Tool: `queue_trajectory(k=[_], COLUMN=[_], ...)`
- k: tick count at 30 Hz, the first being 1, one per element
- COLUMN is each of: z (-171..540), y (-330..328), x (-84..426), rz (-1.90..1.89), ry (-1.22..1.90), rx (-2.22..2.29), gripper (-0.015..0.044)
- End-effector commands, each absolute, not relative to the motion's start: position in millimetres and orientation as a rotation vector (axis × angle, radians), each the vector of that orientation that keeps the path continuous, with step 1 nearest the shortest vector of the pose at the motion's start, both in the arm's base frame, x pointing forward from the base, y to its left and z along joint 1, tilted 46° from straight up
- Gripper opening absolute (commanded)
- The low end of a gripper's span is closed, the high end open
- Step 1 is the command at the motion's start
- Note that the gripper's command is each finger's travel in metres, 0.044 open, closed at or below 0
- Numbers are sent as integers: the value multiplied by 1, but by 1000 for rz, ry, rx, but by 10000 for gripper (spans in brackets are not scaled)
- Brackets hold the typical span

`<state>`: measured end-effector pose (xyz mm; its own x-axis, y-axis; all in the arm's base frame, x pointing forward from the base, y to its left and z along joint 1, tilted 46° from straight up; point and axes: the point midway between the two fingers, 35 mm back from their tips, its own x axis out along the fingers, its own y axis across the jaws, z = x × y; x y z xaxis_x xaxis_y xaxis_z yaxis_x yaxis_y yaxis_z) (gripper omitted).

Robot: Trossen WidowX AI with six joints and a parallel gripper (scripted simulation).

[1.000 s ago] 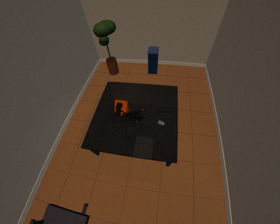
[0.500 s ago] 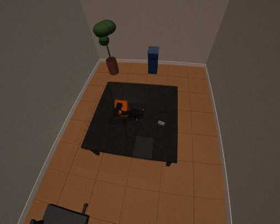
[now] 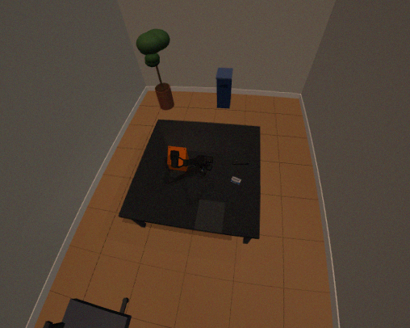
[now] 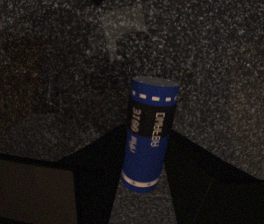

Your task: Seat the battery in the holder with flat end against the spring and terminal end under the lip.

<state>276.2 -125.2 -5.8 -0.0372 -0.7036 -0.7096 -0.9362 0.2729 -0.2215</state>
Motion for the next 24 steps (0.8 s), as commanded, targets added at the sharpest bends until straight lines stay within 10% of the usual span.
queue_trajectory(k=[1,24], z=[-18,-83], y=[-110,-25], x=[284,294], rz=[291,-302], ry=[1789,1676], rx=[-1403,-915], gripper=[77,77])
